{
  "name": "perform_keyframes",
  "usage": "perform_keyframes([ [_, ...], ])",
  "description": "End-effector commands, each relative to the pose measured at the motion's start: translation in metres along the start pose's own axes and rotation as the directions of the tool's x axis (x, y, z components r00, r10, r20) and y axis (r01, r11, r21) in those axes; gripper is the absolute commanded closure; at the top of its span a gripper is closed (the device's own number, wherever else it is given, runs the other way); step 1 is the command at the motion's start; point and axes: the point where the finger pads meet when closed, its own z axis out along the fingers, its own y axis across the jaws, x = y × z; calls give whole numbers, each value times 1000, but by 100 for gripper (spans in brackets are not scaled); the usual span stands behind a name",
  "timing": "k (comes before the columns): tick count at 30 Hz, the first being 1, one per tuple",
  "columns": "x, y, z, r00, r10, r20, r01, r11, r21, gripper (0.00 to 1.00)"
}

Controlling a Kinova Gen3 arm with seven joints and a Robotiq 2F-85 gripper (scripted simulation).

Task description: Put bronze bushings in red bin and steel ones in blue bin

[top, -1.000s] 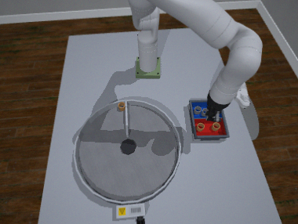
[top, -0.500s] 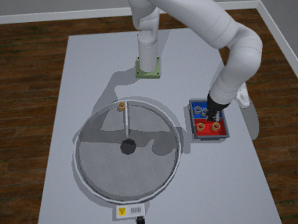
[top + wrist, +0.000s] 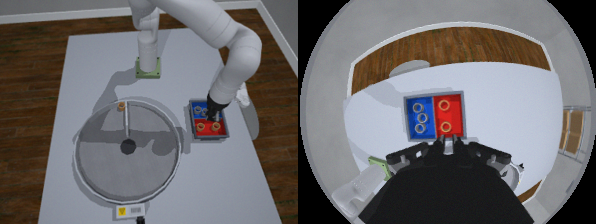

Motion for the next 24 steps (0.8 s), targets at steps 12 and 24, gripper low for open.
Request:
perform_keyframes([
  [12, -101, -19, 3, 1000, 3, 2, -3, 1000, -2, 86],
  [24, -152, -28, 4, 1000, 3, 2, -3, 1000, -2, 86],
])
